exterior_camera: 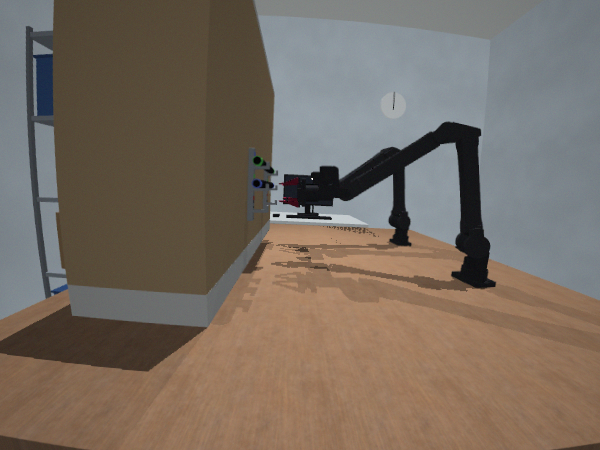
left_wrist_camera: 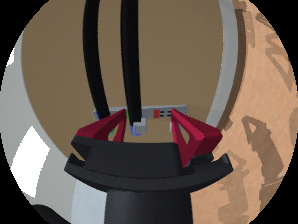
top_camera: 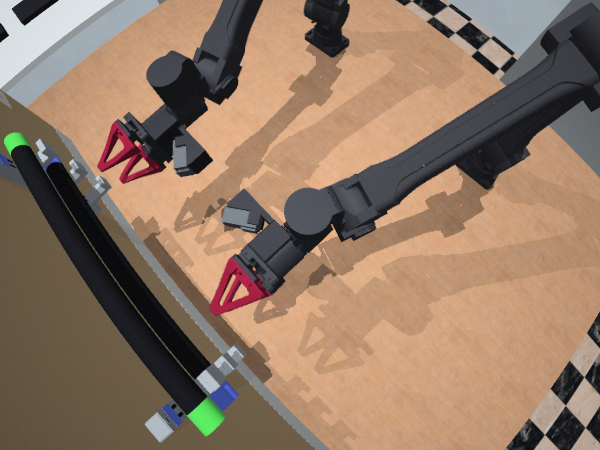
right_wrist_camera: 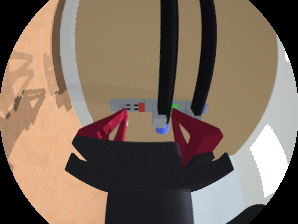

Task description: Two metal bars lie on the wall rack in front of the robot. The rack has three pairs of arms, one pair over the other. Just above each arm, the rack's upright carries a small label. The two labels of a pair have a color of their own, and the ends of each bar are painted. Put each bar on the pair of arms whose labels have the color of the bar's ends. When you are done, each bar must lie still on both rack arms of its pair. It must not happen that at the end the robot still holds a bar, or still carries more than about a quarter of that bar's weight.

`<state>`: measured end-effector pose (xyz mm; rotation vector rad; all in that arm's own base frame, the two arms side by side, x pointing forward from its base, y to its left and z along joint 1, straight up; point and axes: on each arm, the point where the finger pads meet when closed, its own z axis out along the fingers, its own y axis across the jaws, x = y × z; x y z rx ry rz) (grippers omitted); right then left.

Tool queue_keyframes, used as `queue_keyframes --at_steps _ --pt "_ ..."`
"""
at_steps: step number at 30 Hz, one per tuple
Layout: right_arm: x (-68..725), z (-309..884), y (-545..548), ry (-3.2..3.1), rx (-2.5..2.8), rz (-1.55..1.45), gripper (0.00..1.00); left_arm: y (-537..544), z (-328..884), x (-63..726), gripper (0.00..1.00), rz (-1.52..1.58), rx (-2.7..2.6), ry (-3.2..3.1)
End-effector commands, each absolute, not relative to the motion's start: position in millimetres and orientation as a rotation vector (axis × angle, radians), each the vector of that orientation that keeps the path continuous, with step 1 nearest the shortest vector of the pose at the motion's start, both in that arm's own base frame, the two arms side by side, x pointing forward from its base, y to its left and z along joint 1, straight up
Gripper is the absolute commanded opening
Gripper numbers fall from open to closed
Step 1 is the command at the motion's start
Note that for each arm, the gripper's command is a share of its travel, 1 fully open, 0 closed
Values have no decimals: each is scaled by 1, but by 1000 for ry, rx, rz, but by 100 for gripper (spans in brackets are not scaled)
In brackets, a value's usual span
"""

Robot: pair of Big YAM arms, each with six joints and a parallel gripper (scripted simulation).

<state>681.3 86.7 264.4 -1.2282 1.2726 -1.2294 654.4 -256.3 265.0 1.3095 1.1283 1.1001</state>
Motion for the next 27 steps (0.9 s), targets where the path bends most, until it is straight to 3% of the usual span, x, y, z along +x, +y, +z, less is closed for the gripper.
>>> queue_keyframes --at_steps 1,27 --pt "697 289 80 1254 -1163 -1242 64 -264 300 669 64 1100 1233 1099" --pt "730 311 81 1230 -1129 -1253 64 -262 318 702 64 1113 1204 1094"
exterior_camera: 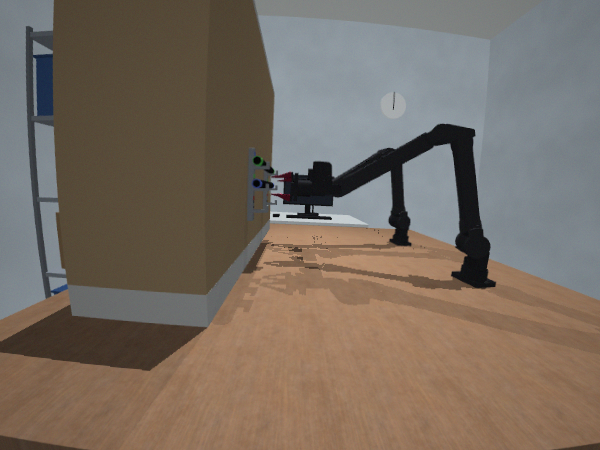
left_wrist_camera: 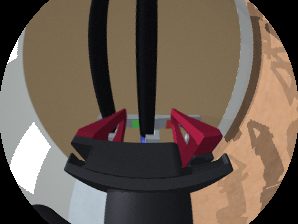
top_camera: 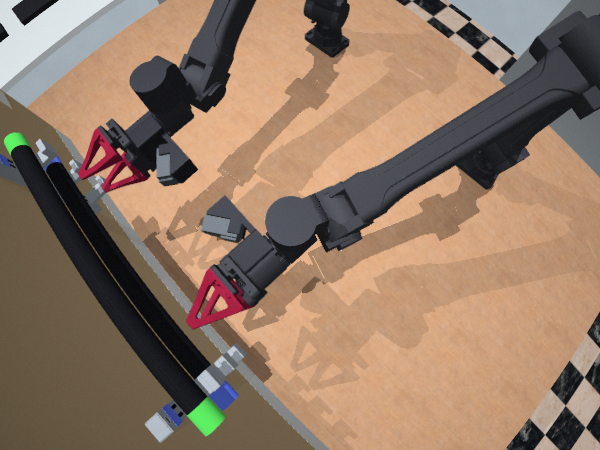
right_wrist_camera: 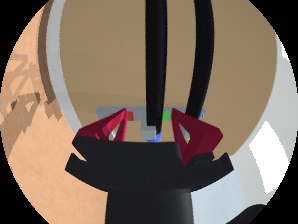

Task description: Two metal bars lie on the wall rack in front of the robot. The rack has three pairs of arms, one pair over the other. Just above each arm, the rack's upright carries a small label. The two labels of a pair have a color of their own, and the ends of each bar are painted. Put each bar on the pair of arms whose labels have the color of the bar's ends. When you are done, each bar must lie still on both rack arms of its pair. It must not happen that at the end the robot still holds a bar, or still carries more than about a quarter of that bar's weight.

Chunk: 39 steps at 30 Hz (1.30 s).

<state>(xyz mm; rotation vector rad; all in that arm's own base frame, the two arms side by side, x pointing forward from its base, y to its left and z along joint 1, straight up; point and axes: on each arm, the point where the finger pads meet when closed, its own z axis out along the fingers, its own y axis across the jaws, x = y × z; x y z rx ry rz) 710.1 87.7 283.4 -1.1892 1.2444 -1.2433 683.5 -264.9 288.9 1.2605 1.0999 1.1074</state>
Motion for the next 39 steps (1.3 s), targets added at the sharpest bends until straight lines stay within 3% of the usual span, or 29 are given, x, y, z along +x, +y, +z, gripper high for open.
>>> queue_keyframes --at_steps 1,39 --pt "731 312 81 1229 -1128 -1253 64 -262 318 704 64 1114 1204 1095" --pt "759 319 80 1231 -1128 -1252 64 -259 321 732 64 1117 1213 1106"
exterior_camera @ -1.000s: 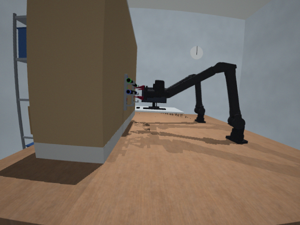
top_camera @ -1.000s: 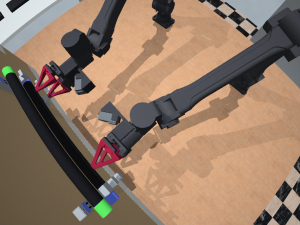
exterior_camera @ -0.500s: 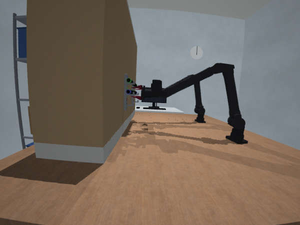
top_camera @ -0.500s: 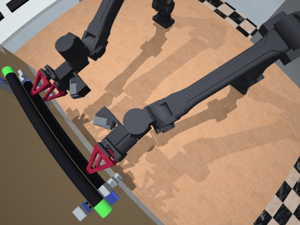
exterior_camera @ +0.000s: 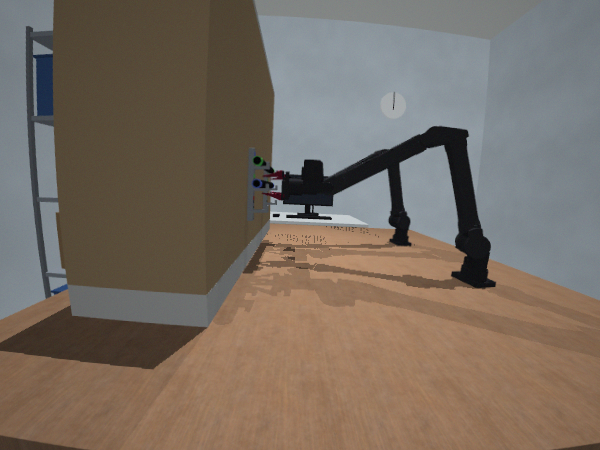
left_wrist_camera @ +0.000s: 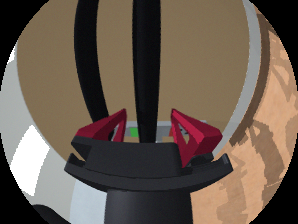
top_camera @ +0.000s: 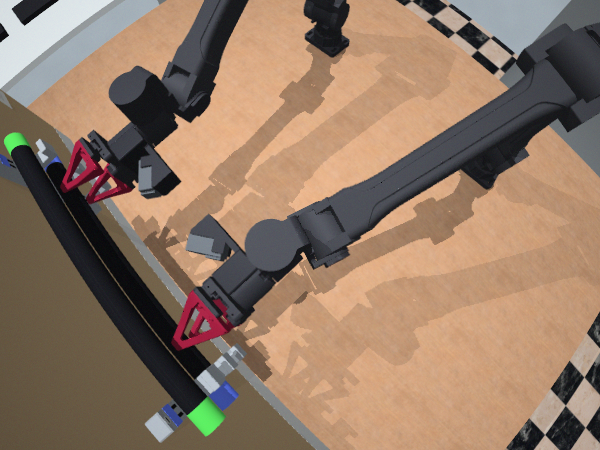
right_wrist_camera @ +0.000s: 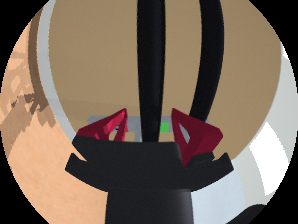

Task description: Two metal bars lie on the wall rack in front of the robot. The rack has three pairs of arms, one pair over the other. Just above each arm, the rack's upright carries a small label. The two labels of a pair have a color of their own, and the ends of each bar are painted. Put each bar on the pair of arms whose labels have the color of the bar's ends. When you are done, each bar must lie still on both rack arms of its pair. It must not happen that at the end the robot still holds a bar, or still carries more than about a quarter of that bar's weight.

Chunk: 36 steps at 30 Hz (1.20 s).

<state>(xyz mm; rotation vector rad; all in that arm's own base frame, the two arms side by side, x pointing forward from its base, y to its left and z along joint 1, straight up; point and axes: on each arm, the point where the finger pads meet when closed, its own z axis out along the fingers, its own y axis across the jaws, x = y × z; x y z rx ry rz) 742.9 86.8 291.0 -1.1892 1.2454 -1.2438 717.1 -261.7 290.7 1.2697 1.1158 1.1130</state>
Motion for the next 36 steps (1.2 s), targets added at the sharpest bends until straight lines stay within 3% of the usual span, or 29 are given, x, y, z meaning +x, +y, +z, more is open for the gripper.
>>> queue_keyframes --at_steps 1,36 --pt "759 319 80 1231 -1128 -1252 64 -259 321 732 64 1118 1213 1107" --pt "771 318 79 1232 -1129 -1250 64 -261 321 745 64 1117 1214 1106"
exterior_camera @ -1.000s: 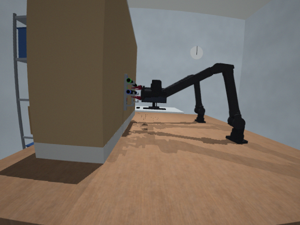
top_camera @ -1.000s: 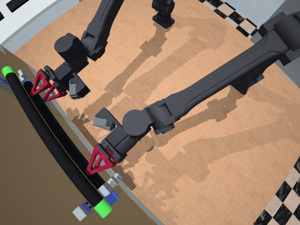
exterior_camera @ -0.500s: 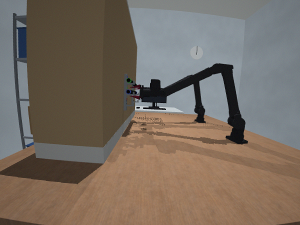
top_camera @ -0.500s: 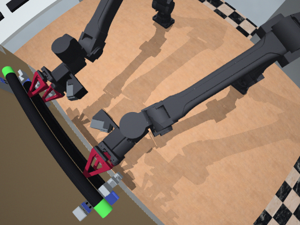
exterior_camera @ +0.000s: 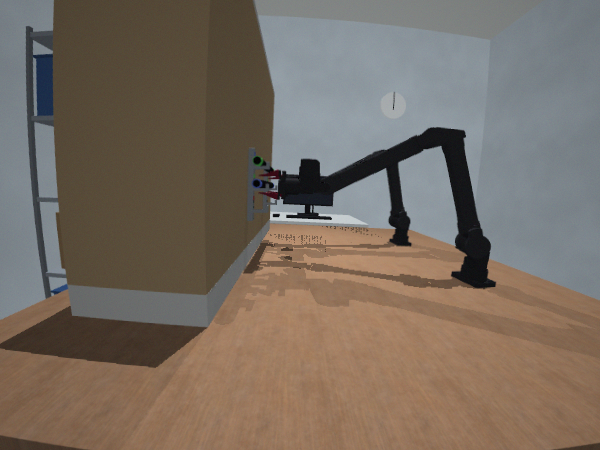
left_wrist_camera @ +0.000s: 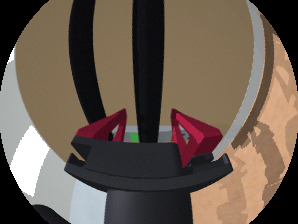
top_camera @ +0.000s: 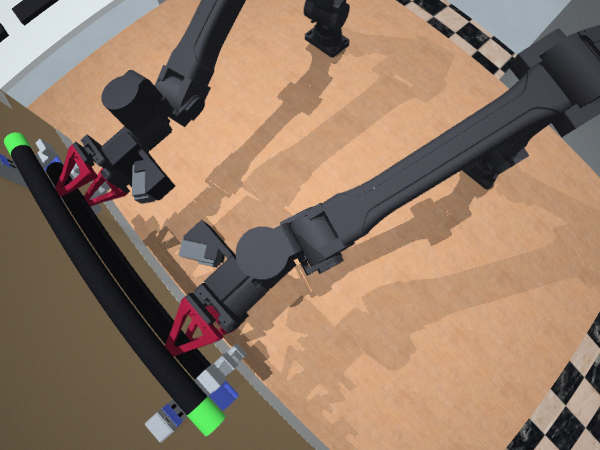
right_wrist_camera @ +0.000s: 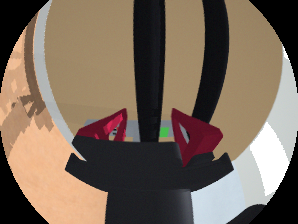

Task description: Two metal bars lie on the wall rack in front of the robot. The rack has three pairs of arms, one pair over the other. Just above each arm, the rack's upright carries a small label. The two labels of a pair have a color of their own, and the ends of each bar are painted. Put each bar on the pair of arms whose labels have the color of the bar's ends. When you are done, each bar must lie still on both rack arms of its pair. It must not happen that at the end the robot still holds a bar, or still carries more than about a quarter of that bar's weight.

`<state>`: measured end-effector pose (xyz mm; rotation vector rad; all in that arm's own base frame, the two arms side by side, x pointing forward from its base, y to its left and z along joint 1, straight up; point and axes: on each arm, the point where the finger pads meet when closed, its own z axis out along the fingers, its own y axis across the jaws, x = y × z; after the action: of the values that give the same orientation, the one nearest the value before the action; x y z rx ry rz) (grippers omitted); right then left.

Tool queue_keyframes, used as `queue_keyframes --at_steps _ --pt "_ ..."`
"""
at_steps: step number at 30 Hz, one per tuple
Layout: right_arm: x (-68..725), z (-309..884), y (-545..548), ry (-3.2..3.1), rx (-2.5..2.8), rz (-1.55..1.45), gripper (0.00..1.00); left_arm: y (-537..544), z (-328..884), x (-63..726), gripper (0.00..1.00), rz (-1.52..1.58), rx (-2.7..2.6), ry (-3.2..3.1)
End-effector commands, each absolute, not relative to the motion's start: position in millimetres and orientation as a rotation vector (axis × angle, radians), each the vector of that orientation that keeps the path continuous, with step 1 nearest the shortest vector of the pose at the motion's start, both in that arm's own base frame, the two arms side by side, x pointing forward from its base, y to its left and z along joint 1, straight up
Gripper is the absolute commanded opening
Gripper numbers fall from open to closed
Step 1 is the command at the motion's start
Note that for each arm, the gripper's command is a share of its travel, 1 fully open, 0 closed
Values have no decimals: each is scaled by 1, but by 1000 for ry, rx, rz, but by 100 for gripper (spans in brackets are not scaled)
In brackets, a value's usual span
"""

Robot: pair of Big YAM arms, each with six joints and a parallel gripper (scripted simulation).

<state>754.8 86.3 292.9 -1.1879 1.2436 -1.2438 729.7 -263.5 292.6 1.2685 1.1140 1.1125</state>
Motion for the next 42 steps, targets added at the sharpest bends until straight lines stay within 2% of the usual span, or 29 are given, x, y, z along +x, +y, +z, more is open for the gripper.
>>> queue_keyframes --at_steps 1,16,18,42 --pt "771 318 79 1232 -1129 -1250 64 -261 321 745 64 1117 1214 1106" --pt "772 318 78 1232 -1128 -1250 43 -260 321 746 43 1118 1213 1105" --pt "772 318 78 1232 -1128 -1250 43 -260 321 746 43 1118 1213 1105" --pt "772 319 78 1232 -1128 -1250 12 -260 321 746 12 1118 1213 1105"
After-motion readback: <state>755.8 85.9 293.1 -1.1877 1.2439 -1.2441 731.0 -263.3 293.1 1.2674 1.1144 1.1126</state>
